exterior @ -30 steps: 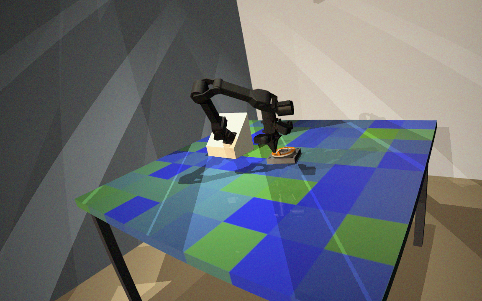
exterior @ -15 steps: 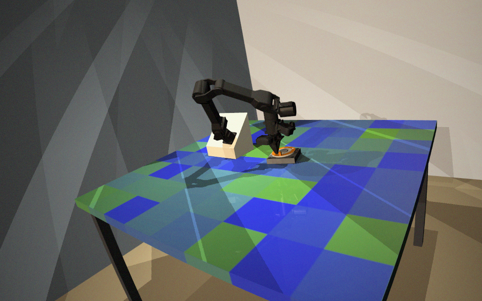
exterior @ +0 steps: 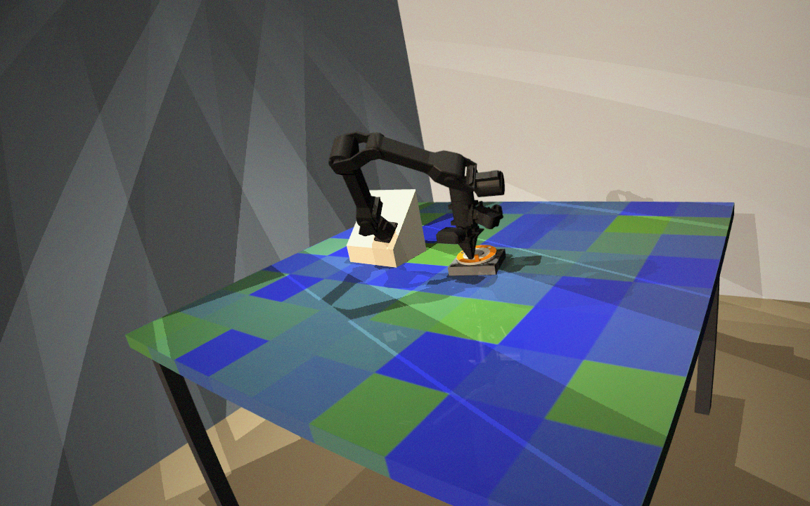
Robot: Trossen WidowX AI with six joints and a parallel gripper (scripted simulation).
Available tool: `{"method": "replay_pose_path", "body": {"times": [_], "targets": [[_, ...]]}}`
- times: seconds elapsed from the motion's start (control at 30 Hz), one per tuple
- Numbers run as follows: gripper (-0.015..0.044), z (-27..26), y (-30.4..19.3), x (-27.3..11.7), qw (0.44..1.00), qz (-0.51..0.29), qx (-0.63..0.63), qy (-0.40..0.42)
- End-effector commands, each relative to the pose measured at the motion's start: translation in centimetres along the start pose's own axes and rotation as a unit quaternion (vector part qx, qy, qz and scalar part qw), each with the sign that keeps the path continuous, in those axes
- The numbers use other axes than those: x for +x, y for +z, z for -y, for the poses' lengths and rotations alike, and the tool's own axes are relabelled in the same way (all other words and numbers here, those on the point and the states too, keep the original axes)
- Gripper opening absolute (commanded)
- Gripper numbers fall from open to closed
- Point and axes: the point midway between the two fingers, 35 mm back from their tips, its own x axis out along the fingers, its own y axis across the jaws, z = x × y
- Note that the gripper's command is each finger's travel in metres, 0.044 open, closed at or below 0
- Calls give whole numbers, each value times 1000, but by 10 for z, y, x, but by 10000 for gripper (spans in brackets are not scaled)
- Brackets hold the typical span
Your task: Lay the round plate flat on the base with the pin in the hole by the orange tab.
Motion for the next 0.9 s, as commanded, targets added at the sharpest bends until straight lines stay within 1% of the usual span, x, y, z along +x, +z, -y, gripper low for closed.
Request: {"method": "replay_pose_path", "body": {"times": [0.0,0.87], "targets": [[0,-3,7,0,1000,3,1,1],[0,-26,31,-5,1000,3,2,2]]}}
